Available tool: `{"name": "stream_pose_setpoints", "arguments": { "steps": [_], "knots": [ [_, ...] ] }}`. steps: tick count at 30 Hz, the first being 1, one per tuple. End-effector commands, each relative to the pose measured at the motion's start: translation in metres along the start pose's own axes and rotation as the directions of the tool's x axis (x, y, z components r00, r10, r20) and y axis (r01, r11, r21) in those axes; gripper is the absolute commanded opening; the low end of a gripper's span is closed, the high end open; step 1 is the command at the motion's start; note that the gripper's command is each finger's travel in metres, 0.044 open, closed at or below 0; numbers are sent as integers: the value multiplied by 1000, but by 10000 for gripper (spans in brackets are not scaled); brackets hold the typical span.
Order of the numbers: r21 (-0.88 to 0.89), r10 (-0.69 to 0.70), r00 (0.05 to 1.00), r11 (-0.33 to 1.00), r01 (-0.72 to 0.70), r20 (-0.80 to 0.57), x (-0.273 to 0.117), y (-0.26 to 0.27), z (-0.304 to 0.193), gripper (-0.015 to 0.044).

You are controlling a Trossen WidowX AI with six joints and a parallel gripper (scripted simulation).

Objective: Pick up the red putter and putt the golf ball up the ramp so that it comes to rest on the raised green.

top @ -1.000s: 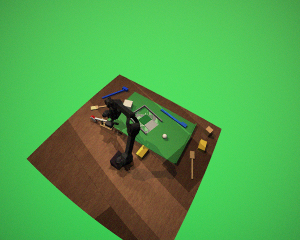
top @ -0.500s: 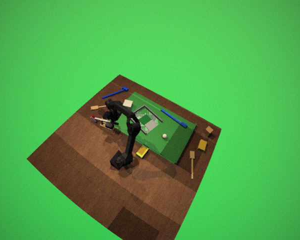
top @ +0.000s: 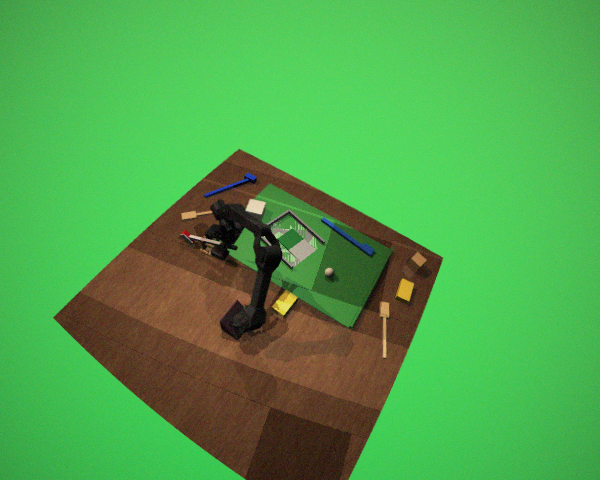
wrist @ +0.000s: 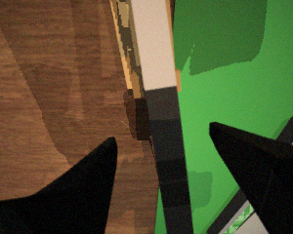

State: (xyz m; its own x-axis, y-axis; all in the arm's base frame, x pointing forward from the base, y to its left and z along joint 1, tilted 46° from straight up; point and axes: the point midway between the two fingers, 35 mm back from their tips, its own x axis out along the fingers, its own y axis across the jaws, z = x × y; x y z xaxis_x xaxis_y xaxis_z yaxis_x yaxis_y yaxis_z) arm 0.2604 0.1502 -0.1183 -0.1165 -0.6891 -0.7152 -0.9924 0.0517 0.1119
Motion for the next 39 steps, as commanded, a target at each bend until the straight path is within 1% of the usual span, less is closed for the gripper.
{"name": "stream_pose_setpoints", "arguments": {
  "steps": [1,9,12,19,39],
  "knots": [
    [0,-1,1000,1000,1,0,-1,0,0,230],
    [0,-1,1000,1000,1,0,-1,0,0,20],
    [0,-1,1000,1000,1,0,-1,0,0,0],
    [0,-1,1000,1000,1,1,-11,-2,1,0],
    [-1,1,1000,1000,-1,3,-97,0,1,0]
  ]
}}
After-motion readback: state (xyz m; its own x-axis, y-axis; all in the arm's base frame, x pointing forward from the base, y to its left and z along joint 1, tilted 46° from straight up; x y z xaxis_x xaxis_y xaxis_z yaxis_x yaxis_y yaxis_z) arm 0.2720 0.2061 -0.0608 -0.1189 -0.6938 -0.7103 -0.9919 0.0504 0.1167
